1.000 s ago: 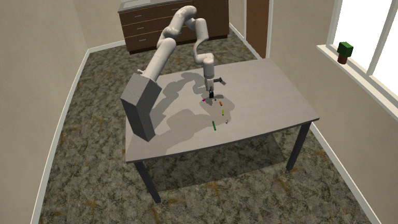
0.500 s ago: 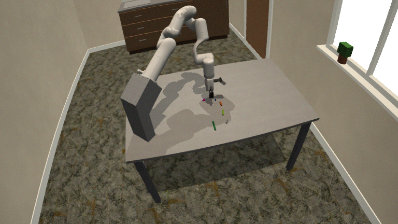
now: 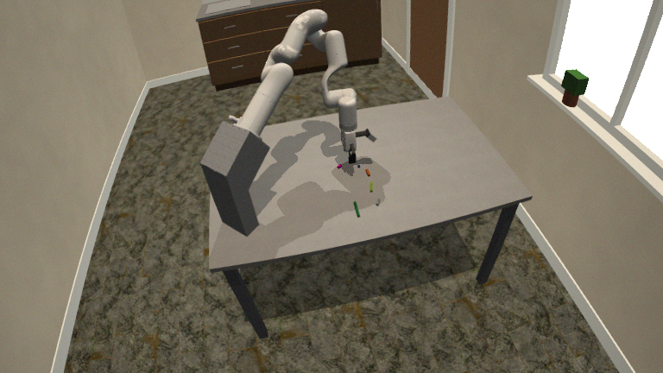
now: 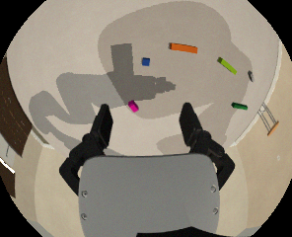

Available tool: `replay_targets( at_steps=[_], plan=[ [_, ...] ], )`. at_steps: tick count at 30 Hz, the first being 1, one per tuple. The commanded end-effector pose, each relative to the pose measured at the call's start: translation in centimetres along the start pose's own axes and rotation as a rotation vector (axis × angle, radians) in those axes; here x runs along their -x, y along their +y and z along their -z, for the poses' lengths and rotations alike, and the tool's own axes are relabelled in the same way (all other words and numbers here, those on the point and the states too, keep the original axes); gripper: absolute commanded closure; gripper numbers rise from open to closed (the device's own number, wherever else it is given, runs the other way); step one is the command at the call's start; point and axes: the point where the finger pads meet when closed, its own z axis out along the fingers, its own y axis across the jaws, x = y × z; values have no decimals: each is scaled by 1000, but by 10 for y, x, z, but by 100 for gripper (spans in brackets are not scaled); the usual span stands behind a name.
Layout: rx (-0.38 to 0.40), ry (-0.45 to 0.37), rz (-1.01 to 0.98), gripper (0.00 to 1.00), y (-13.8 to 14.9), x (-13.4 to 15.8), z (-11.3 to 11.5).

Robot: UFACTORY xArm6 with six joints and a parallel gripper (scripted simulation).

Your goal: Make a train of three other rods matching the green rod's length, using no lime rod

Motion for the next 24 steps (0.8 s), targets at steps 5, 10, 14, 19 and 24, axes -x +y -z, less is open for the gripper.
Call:
replay_targets(
  at_steps=[5,10,14,19,24],
  plan=[
    [0,2,43,0,2,-3,0],
    [-1,5,237,0,9,-15,-1],
    [-1,7,362,0,15,-22,-2],
    [-1,8,490,0,21,-30,-3],
    [-1,9,648,0,28,-38,-3]
  ],
)
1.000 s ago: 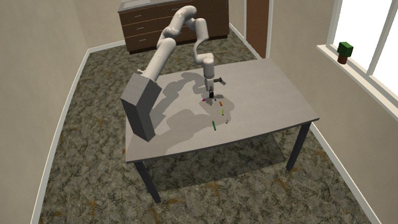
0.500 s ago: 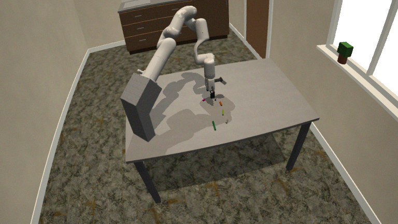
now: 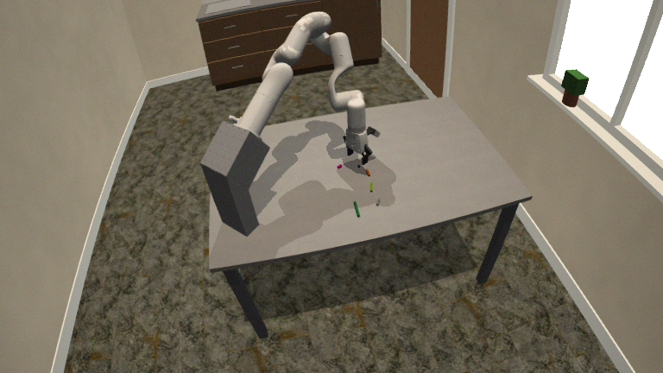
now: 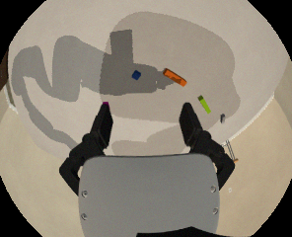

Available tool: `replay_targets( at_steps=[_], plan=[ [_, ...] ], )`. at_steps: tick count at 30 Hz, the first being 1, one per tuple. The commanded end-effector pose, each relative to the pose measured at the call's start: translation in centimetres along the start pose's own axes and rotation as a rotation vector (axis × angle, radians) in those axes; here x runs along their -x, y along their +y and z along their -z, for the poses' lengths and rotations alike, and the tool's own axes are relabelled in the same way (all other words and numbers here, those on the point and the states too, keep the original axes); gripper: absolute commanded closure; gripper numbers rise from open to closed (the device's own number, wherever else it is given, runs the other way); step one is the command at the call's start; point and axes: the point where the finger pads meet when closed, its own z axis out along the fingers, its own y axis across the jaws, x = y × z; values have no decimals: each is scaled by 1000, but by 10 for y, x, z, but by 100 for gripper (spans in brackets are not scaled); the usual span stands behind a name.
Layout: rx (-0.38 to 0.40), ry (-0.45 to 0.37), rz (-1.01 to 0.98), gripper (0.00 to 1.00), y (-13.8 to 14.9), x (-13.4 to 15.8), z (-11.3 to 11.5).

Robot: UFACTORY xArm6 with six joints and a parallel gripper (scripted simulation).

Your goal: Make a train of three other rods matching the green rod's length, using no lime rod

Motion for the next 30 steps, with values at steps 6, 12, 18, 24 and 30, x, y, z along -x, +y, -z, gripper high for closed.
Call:
replay_targets(
  at_steps=[6,12,18,24,30],
  plan=[
    [3,16,327,0,23,-8,0],
    [4,16,486,0,34,-11,0],
    [5,14,675,0,48,-14,1],
    [5,12,866,0,62,-16,2],
    [4,10,994,0,71,-17,3]
  ],
)
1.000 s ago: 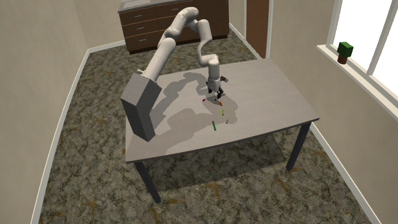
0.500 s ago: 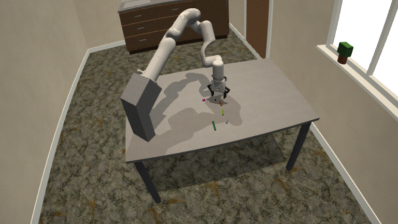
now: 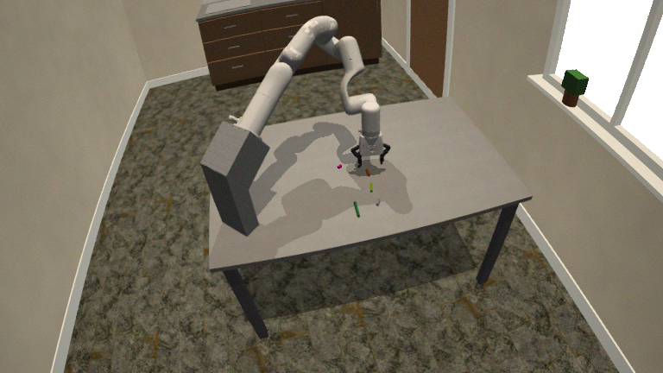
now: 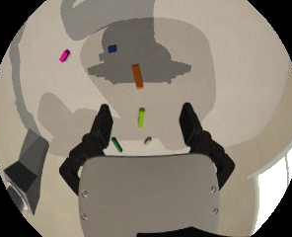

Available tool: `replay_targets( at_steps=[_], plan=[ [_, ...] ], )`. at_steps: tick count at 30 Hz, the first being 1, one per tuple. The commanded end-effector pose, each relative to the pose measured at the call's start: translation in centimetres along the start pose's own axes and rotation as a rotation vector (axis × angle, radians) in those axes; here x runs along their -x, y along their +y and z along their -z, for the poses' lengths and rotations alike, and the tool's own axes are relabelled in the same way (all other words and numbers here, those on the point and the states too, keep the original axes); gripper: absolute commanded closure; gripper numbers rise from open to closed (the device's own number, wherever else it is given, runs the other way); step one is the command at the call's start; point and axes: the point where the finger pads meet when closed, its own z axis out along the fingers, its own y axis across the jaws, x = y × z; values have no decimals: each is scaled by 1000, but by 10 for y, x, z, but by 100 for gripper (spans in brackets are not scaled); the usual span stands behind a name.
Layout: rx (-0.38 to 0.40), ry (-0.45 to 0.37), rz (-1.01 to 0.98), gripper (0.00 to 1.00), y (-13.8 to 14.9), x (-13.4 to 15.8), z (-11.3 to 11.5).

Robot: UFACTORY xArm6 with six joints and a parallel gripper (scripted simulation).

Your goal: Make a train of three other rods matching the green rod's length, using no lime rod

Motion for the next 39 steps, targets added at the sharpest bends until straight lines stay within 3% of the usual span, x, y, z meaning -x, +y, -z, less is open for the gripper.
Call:
replay_targets(
  at_steps=[1,39],
  plan=[
    [11,9,102,0,6,5,1],
    [10,8,140,0,8,7,1]
  ],
)
